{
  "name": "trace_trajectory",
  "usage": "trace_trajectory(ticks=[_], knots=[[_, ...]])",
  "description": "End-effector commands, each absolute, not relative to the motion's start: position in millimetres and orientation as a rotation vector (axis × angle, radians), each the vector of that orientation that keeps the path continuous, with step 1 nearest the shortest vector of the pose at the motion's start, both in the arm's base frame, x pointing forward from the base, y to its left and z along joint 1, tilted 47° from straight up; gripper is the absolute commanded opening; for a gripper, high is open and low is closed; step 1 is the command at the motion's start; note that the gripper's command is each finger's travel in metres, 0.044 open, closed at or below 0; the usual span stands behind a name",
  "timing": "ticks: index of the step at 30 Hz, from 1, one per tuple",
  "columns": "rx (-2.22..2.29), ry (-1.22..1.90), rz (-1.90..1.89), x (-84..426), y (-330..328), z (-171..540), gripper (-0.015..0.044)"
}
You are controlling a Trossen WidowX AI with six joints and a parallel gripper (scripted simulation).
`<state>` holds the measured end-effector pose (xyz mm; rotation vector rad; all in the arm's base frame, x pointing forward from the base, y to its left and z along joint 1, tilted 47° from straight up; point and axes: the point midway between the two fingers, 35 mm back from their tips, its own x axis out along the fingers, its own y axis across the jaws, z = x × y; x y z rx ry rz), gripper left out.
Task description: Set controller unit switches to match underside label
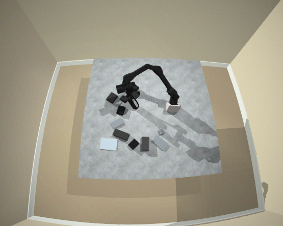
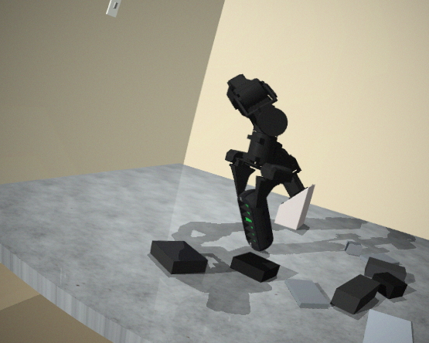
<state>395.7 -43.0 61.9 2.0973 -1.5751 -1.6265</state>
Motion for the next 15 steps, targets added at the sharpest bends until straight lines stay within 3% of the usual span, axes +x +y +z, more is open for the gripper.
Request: trace_trajectory(ticks=[1, 15], knots=[[2.064, -1.582, -1.641, 395.0, -50.8, 56.0, 0.0335], [2.064, -1.582, -1.641, 401.6, -59.9, 56.4, 0.0337]])
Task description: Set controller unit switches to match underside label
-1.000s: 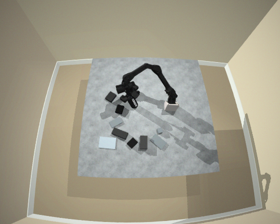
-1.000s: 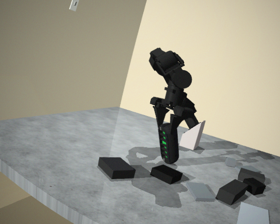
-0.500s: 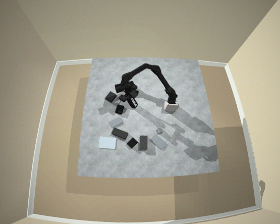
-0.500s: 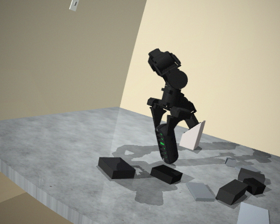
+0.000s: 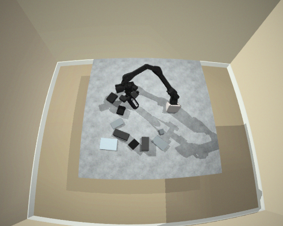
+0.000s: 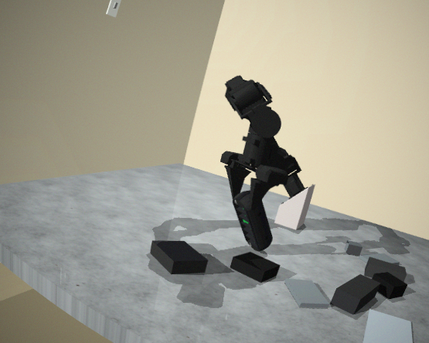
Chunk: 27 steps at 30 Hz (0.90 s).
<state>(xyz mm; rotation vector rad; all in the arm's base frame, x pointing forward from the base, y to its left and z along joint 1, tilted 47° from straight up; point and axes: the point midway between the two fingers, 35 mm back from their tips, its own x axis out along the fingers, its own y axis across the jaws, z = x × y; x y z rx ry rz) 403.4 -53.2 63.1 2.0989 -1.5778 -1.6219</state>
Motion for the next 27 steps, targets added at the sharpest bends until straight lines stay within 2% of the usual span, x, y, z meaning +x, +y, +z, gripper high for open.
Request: trace_trajectory(ticks=[1, 27], knots=[[2.064, -1.582, -1.641, 402, -61, 56, 0.0337], [2.064, -1.583, -1.639, 413, -78, 55, 0.0338]])
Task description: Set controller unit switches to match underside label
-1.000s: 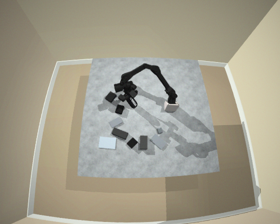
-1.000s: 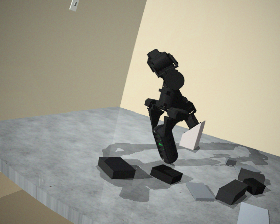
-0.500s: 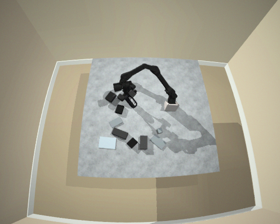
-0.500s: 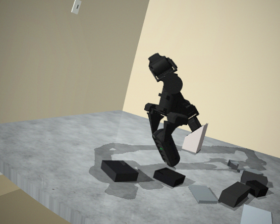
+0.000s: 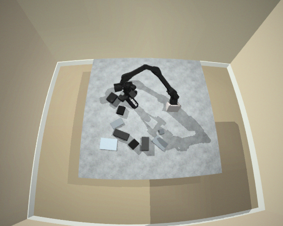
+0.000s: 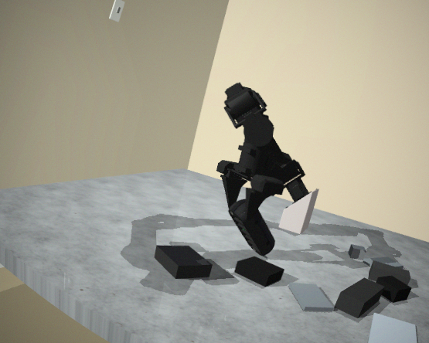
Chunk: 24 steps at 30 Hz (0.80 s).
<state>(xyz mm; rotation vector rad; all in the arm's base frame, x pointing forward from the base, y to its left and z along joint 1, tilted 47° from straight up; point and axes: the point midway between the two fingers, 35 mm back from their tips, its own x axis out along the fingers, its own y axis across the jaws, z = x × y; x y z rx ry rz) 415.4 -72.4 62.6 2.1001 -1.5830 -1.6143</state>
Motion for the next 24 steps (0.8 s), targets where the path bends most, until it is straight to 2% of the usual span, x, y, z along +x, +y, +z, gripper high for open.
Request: trace_trajectory(ticks=[1, 24], knots=[[2.064, -1.583, -1.639, 413, -79, 55, 0.0338], [2.064, -1.583, -1.638, 421, -95, 51, 0.0338]])
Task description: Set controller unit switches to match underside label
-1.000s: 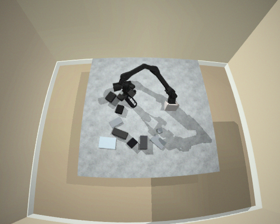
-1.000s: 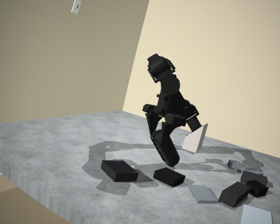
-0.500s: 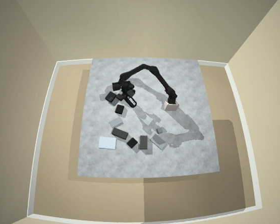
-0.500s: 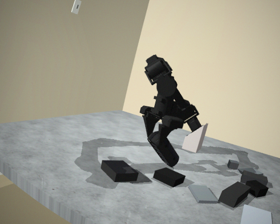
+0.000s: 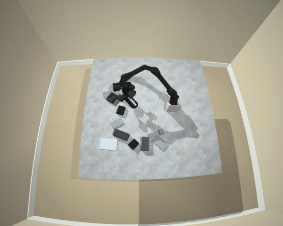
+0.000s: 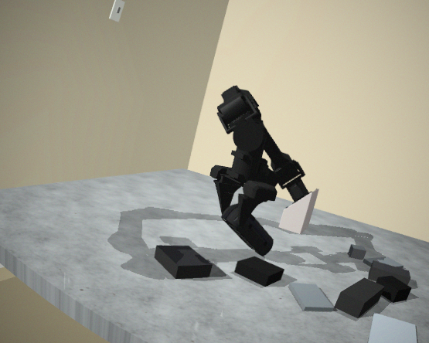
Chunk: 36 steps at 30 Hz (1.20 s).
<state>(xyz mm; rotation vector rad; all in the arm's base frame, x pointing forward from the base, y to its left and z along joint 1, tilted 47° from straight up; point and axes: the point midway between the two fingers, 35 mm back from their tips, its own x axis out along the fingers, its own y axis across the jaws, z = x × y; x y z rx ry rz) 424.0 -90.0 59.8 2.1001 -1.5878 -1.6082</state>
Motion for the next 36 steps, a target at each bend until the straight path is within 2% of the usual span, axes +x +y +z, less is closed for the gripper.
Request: trace_trajectory(ticks=[1, 36], knots=[[2.064, -1.583, -1.637, 422, -96, 51, 0.0338], [2.065, -1.584, -1.635, 431, -121, 42, 0.0338]])
